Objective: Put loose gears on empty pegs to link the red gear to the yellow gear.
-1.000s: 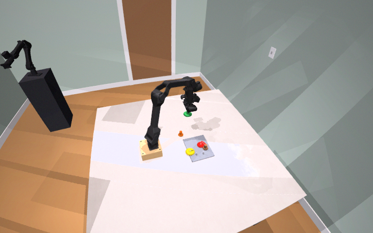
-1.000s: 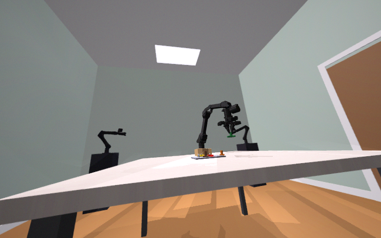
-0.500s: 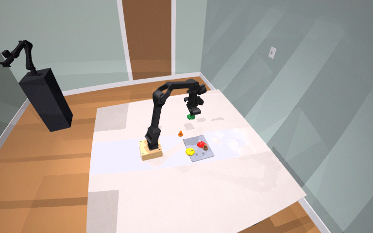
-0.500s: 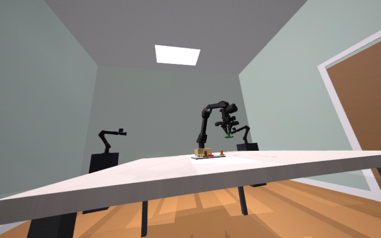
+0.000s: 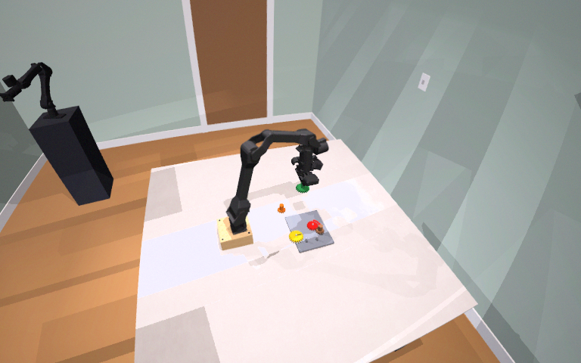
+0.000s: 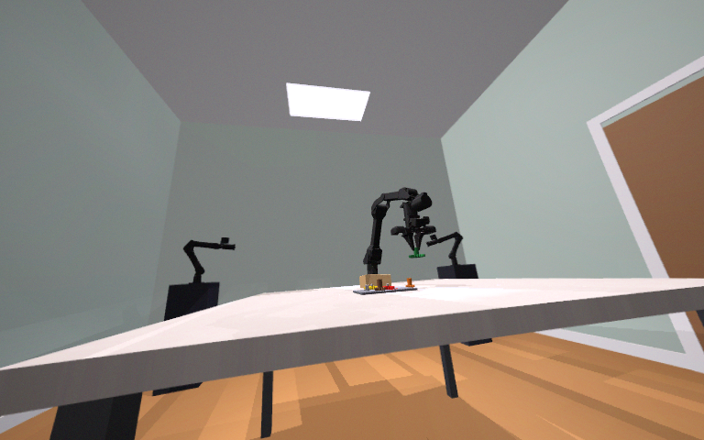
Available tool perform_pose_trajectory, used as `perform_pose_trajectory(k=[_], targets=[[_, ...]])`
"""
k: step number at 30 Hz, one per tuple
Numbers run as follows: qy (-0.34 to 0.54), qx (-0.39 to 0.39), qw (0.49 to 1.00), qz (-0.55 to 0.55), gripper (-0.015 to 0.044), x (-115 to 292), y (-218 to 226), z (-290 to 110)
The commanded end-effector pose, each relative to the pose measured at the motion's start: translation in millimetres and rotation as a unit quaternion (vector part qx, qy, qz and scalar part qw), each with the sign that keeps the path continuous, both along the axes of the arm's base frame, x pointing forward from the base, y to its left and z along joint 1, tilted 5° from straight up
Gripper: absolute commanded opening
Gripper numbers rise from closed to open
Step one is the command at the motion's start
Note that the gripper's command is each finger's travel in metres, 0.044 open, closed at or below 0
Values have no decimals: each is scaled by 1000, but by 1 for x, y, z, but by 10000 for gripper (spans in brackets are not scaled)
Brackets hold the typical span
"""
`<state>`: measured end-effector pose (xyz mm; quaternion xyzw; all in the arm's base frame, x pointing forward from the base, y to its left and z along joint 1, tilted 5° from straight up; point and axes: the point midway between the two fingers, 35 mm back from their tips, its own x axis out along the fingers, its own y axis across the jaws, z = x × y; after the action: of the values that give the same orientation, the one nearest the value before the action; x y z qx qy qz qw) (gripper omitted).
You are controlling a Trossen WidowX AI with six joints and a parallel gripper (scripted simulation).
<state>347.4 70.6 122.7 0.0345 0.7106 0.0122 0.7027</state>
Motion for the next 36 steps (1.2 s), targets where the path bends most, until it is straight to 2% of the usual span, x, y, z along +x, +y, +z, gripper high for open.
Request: perform_pose_trajectory(k=[1,36], targets=[[1,-3,1000,1,0,2,-12,-5],[-1,-6,1000,-3,0,9,-106,-39]])
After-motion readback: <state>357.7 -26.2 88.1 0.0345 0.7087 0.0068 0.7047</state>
